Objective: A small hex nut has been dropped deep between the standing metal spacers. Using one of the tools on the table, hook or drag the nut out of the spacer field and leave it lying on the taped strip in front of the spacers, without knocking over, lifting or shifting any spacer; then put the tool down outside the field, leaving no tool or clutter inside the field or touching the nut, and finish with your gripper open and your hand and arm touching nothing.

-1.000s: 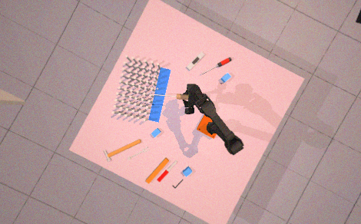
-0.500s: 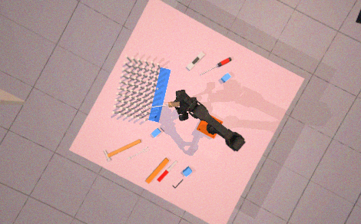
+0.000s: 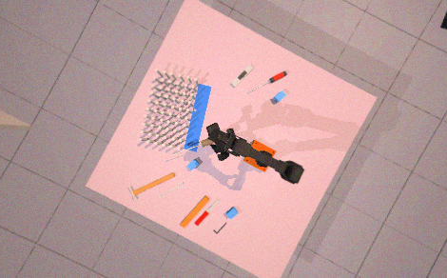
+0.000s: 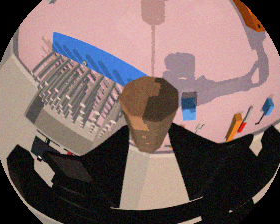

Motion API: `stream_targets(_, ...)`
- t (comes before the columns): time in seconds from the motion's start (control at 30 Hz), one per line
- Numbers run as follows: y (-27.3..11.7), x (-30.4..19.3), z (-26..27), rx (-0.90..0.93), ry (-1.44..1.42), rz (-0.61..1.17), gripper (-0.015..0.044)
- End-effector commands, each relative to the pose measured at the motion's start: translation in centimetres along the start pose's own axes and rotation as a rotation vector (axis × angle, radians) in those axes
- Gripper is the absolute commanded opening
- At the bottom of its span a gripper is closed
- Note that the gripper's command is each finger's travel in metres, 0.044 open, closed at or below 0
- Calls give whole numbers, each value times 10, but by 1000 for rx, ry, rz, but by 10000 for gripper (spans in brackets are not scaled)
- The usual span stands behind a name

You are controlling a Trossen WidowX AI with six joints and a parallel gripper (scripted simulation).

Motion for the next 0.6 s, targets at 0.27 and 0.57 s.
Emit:
stream_targets(0.27,9,-32,-36,-80,-126,32,0)
stream_targets(0.57,14,-55,-71,-148,-214,59,0)
Point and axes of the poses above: the point midway between the two fingers, 35 mm back from their tips, its own y axis out along the fingers, its own z axis across the jaws, x = y × z, the point moved 10 cm from there along -y, back along the fingers, and after that the axes turned 13 degrees about y, right-handed, at the moved point
